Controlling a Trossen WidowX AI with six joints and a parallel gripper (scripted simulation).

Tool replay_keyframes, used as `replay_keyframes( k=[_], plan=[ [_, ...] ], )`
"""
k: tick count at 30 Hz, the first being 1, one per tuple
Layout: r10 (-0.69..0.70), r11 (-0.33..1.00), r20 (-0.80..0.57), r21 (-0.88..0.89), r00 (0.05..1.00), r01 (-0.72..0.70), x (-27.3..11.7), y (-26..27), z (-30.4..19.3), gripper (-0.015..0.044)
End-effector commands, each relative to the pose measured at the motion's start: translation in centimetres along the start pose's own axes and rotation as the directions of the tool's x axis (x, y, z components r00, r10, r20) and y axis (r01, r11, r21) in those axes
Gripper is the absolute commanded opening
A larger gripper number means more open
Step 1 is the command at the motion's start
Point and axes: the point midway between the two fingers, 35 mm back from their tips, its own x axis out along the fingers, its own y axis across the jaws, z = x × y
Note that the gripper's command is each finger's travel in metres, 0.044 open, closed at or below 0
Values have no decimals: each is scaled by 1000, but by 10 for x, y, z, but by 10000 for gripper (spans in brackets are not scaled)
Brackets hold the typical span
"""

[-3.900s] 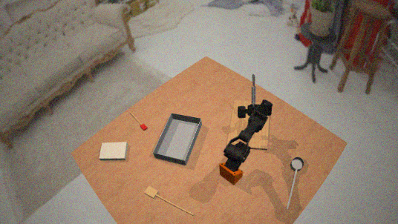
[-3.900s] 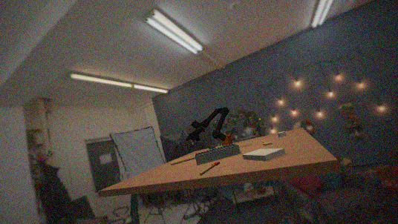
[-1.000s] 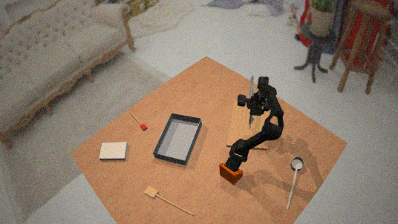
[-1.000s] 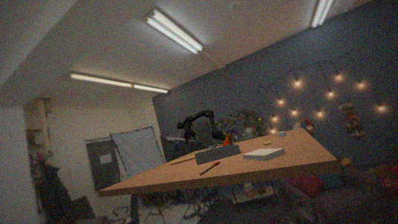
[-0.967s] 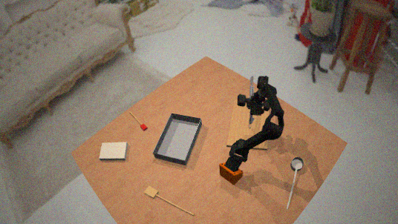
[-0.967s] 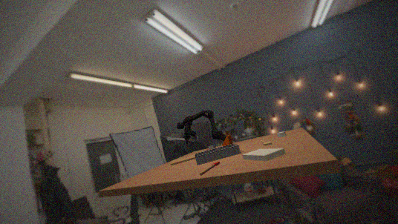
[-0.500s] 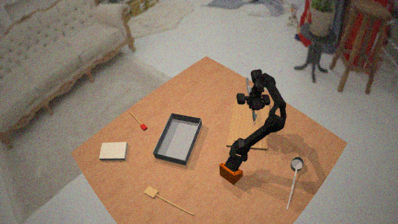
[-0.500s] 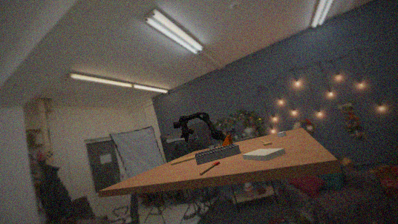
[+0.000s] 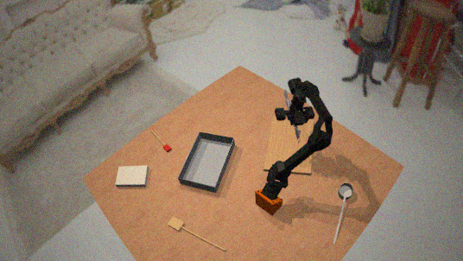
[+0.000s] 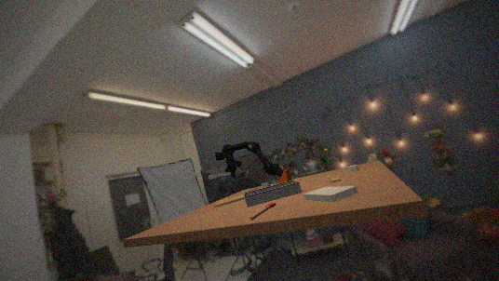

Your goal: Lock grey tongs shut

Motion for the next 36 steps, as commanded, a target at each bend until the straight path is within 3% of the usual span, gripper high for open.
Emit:
replay_keyframes(
  k=[1,36],
  plan=[
    [7,1000,-3,8,1000,-7,0,1,-1,-150],
    [68,997,28,21,997,-69,54,3,-6,-150]
  ],
)
